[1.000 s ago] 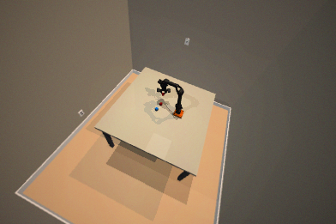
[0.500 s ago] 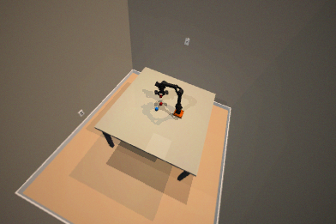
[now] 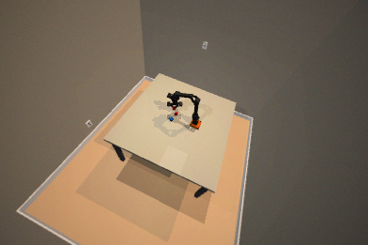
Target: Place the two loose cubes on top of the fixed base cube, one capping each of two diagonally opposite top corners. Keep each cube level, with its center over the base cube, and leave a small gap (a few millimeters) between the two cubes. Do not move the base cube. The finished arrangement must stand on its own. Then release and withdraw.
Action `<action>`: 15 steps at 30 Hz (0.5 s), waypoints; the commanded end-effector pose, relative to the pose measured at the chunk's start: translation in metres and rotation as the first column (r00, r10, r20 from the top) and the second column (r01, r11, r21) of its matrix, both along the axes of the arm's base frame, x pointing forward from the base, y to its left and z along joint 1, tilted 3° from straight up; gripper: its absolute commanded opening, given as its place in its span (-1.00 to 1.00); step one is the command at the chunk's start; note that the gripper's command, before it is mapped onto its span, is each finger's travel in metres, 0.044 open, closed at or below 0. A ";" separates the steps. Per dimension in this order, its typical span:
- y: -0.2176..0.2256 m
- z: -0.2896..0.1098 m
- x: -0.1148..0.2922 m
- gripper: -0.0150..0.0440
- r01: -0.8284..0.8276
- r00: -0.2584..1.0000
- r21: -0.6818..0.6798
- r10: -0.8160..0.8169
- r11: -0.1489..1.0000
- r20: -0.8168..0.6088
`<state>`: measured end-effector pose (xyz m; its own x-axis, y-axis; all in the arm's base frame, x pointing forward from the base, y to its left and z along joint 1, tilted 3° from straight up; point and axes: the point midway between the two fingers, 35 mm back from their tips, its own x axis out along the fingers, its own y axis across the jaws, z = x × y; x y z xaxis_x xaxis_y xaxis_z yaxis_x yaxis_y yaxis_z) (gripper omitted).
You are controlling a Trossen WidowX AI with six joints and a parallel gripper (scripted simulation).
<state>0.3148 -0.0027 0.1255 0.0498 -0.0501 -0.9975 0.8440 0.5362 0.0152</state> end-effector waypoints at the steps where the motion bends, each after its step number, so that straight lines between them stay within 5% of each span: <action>1: 0.012 -0.005 -0.001 -0.14 -0.002 1.000 -0.002 0.002 1.000 -0.003; 15: 0.056 -0.017 -0.007 -0.14 -0.021 1.000 0.001 0.021 1.000 -0.005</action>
